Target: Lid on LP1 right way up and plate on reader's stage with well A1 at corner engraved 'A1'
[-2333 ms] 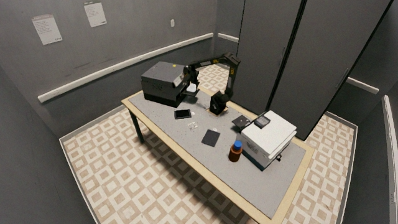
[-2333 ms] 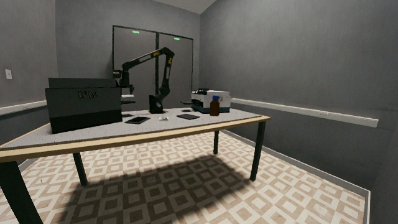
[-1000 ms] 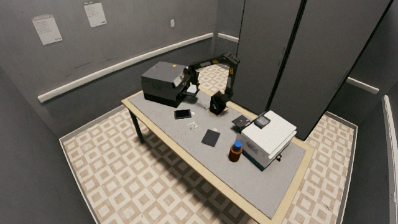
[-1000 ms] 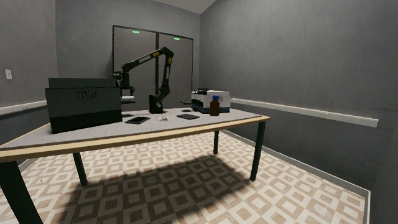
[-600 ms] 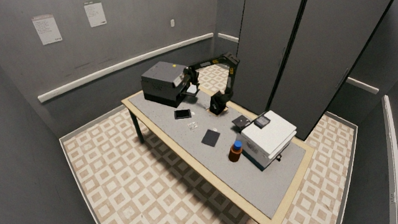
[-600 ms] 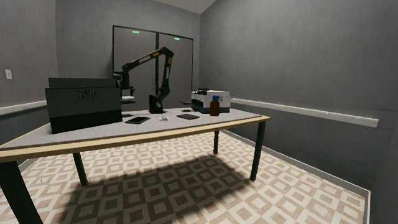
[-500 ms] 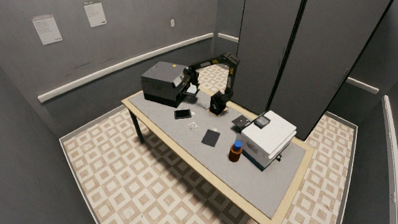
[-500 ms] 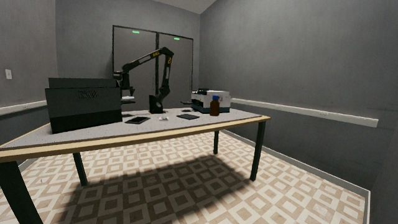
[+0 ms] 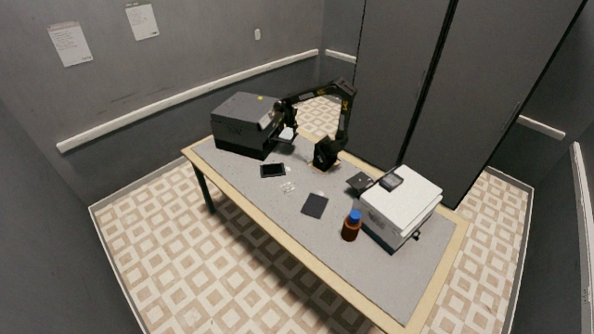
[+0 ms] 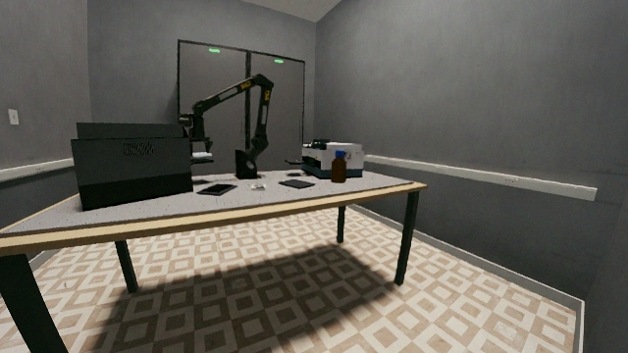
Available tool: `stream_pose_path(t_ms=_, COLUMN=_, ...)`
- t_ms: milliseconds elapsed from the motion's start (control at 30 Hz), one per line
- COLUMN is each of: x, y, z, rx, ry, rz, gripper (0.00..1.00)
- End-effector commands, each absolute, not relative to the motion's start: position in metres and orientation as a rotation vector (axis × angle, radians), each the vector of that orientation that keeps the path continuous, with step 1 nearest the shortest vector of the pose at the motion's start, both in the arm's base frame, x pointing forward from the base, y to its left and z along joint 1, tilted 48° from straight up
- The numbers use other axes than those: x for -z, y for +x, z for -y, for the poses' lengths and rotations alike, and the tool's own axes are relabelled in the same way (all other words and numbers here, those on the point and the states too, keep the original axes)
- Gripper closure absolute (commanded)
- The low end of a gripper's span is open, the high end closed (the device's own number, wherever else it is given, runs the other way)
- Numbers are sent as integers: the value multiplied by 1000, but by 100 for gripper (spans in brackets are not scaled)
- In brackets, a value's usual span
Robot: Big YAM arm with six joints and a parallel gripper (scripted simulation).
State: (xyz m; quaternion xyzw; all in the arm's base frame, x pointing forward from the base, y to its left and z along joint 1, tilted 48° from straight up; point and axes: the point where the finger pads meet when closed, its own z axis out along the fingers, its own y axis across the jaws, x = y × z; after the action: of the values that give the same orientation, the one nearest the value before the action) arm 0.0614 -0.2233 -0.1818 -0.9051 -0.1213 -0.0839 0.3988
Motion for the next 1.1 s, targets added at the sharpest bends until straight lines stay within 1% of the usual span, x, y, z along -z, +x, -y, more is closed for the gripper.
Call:
stream_pose_path(t_ms=0, x=186, y=64, z=223, rx=214, ry=-2297, rz=324, gripper=14)
stream_pose_path(t_ms=1067, x=192, y=63, z=217, rx=214, ry=-2298, rz=322, gripper=14)
